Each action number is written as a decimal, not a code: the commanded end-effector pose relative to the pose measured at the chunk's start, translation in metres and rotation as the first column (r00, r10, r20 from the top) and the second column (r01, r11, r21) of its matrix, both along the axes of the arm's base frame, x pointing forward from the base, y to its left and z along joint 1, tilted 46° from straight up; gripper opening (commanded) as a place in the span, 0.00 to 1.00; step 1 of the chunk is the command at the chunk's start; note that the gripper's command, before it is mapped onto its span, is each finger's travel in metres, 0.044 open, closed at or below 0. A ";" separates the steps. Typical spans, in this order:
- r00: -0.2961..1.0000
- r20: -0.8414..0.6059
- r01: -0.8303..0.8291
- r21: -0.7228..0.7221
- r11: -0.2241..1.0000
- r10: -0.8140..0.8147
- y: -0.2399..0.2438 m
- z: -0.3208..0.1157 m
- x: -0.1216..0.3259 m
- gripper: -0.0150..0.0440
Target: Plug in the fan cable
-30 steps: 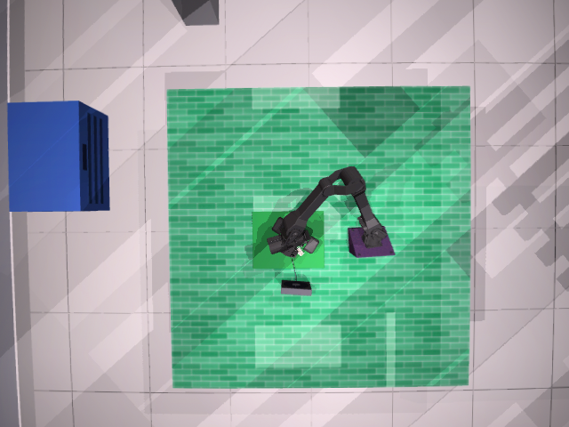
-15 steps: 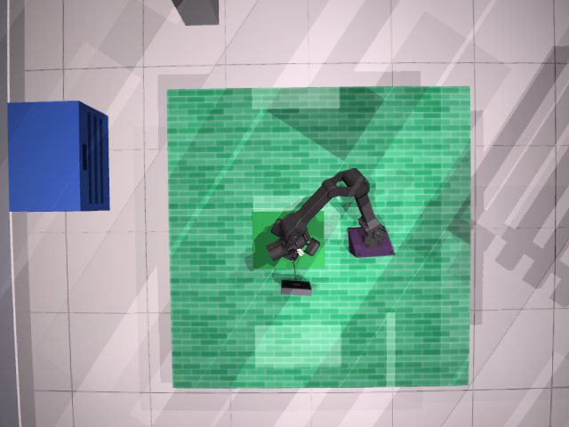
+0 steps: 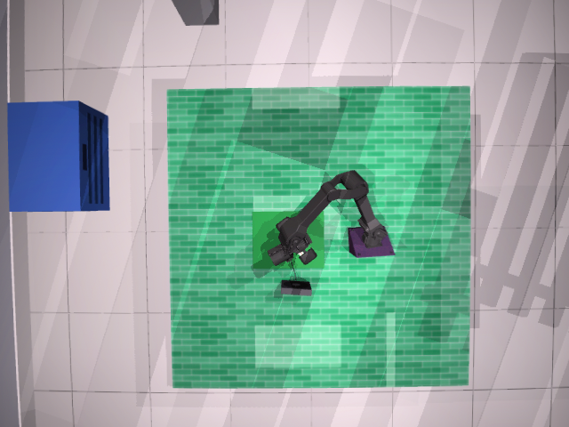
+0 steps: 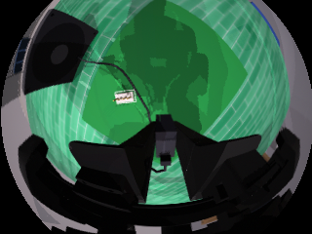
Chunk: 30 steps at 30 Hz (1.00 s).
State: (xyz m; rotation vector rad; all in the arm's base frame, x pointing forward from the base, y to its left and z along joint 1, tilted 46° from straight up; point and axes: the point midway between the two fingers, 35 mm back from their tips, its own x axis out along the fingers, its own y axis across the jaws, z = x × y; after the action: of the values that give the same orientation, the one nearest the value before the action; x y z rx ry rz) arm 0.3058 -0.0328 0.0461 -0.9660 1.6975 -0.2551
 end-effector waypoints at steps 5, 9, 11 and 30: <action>0.970 0.171 0.177 0.004 0.984 -0.175 0.009 -0.011 -0.001 0.25; 0.927 0.265 0.270 0.018 0.963 -0.265 0.013 -0.015 -0.001 0.25; 0.899 0.310 0.316 0.029 0.948 -0.309 0.015 -0.017 -0.002 0.25; 0.448 0.650 0.656 0.228 0.720 -0.614 0.034 -0.036 -0.006 0.25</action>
State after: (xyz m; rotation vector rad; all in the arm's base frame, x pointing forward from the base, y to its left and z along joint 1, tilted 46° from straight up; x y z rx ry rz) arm 0.3011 -0.0018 0.0151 -0.1815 1.2819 -1.0032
